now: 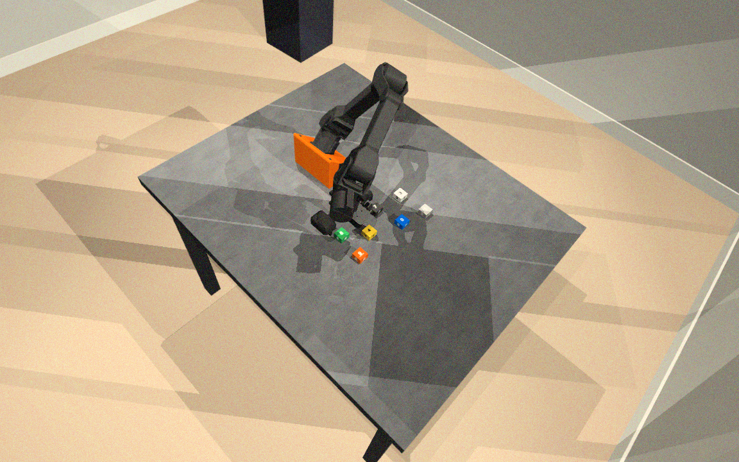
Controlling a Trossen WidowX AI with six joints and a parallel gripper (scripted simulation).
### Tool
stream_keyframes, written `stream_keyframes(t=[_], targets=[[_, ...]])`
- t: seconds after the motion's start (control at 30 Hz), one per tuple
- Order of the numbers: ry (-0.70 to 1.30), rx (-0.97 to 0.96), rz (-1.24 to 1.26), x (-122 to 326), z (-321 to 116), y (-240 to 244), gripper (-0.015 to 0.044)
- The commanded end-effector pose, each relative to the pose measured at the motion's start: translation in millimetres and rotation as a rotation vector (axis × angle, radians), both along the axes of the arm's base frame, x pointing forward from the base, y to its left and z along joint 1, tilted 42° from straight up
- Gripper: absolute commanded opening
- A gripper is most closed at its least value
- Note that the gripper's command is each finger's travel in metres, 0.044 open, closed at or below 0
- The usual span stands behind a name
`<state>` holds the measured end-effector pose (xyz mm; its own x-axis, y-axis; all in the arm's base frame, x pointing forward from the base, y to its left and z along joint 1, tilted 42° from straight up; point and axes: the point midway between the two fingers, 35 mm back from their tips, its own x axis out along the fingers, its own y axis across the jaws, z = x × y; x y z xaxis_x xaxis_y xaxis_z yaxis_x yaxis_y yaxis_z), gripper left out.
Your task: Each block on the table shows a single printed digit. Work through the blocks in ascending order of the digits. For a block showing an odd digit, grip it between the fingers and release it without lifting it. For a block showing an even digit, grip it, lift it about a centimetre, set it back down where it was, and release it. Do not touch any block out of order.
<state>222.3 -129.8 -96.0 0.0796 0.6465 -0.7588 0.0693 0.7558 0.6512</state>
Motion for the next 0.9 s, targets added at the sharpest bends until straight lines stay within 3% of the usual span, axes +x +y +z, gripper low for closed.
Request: stream_keyframes(t=[0.0, 0.63, 0.87], targets=[[0.004, 0.006, -0.004, 0, -5, 6, 0.0400], [0.003, 0.007, -0.003, 2, -25, 24, 0.0400], [0.003, 0.007, -0.003, 2, -25, 24, 0.0216]])
